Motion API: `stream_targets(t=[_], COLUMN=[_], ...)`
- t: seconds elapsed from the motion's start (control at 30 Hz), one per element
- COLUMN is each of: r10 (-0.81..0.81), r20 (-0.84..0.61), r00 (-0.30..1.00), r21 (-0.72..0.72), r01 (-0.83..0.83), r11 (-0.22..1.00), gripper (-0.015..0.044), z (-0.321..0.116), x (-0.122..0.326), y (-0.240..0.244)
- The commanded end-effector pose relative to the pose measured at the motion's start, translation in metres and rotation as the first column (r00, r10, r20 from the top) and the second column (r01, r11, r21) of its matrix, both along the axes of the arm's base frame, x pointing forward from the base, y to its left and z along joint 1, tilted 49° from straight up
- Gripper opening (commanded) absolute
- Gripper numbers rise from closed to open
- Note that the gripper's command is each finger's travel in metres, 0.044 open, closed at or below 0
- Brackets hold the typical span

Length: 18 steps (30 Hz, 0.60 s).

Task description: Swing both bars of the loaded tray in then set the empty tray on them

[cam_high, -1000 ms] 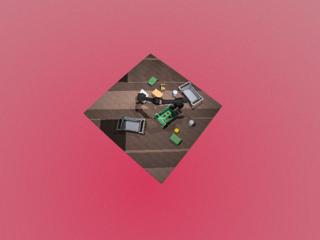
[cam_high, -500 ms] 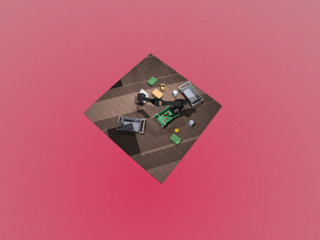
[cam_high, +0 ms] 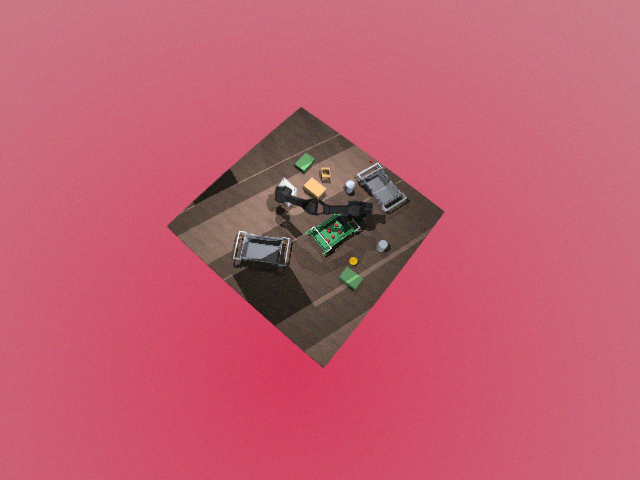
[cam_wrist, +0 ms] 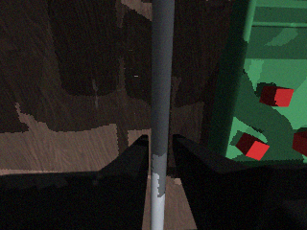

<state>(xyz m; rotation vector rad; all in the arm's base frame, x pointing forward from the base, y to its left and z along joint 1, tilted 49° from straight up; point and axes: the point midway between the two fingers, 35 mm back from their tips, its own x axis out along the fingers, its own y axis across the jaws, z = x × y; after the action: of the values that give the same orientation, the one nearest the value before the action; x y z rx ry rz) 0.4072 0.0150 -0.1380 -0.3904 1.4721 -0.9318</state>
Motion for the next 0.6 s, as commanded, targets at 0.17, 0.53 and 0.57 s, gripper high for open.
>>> stream_targets(t=[0.17,0.53,0.57], r10=[0.009,0.009,0.009], r20=[0.010,0.009,0.009], r00=[1.000,1.000,1.000], r21=[-0.001,-0.002,-0.002], r01=[-0.009,-0.009,-0.009], r11=[1.000,1.000,1.000], gripper=[0.0084,0.0084,0.0084], z=[0.032,0.058,0.059], x=[0.000,-0.012,-0.013], y=[0.009,-0.017,-0.021])
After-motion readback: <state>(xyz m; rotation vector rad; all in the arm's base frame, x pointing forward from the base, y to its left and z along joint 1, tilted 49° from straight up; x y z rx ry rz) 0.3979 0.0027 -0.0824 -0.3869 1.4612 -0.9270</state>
